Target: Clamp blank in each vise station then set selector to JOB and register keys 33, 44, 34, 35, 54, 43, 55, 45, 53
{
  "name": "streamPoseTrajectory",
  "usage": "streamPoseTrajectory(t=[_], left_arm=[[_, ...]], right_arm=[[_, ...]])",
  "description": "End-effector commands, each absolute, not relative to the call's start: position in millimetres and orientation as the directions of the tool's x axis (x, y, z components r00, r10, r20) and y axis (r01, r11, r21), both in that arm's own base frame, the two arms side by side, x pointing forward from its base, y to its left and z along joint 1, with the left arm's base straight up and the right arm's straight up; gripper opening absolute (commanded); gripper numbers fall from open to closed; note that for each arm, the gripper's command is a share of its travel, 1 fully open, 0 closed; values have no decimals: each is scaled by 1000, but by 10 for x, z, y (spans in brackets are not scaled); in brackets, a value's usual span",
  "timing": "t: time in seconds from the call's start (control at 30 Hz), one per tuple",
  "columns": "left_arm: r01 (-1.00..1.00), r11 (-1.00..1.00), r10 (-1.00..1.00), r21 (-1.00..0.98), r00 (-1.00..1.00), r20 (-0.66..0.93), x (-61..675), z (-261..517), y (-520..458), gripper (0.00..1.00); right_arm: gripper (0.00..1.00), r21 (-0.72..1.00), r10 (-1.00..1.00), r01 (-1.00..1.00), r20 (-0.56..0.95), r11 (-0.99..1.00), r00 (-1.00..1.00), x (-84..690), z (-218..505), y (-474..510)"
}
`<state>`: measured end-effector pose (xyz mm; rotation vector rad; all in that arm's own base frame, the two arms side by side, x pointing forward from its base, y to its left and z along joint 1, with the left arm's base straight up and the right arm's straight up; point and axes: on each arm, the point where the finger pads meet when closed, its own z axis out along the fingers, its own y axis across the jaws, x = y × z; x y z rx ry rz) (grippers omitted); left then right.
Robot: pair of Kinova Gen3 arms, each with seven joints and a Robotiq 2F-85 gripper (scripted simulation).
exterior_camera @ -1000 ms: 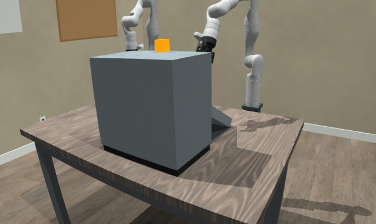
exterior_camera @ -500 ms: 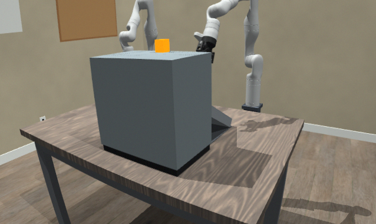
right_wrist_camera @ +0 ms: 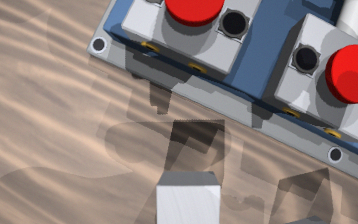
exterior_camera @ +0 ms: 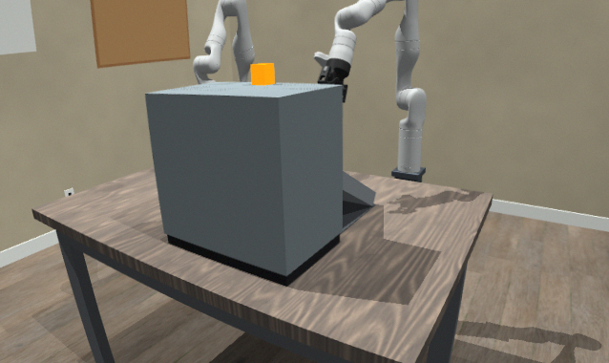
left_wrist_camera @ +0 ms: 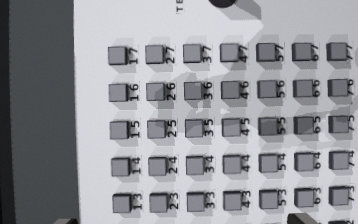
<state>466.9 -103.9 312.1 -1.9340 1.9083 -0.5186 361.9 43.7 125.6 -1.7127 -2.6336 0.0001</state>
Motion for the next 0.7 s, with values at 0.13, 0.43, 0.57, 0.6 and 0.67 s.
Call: streamPoseTrajectory(t=[0.13,0.43,0.57,0.6,0.67], left_arm=[[-862,-12,-1000,-508,13,1,4672,3129,-1039,1000],[-862,-12,-1000,-508,13,1,4672,3129,-1039,1000],[-862,-12,-1000,-508,13,1,4672,3129,-1039,1000],[-862,-12,-1000,-508,13,1,4672,3129,-1039,1000],[-862,-12,-1000,-508,13,1,4672,3129,-1039,1000]], right_arm=[[705,1,914,914,0,406,-406,3622,1072,437],[705,1,914,914,0,406,-406,3622,882,437],[705,1,914,914,0,406,-406,3622,871,437],[705,1,914,914,0,406,-406,3622,871,437],[705,1,914,914,0,406,-406,3622,870,437]])
